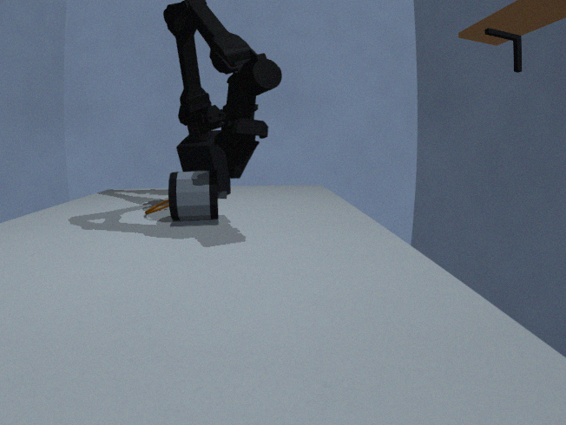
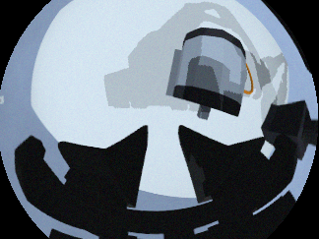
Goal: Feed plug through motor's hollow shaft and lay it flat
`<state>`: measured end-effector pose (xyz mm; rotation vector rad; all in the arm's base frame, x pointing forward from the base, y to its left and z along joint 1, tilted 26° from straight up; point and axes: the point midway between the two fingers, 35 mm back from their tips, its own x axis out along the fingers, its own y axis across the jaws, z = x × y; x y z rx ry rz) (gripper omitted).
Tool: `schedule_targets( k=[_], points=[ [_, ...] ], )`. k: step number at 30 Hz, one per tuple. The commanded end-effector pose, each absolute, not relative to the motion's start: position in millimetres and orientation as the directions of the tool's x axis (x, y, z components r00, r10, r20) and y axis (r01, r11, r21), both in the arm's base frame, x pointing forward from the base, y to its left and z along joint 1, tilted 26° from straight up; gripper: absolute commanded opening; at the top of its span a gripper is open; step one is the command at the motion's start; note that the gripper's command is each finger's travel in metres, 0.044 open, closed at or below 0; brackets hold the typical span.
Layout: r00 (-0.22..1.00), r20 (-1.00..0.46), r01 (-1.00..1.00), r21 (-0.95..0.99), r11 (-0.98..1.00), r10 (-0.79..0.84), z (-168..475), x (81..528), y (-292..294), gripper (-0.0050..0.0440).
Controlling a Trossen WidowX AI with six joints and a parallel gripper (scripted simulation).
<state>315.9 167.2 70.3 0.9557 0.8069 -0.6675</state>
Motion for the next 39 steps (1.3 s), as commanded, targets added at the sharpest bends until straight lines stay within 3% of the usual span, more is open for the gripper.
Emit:
schedule_targets(
  k=[1, 9, 15, 39],
  points=[
    [0.483, -0.852, 0.85, 0.401, 0.342, -0.201, 45.8, 288.1, 176.7, 0.016],
    [0.455, -0.856, 0.883, 0.398, 0.248, -0.246, 32.5, 269.3, 179.8, 0.016],
    [0.455, -0.856, 0.883, 0.398, 0.248, -0.246, 26.8, 284.1, 136.0, 0.016],
    [0.455, -0.856, 0.883, 0.398, 0.248, -0.246, 14.4, 291.7, 129.1, 0.016]
  ],
)
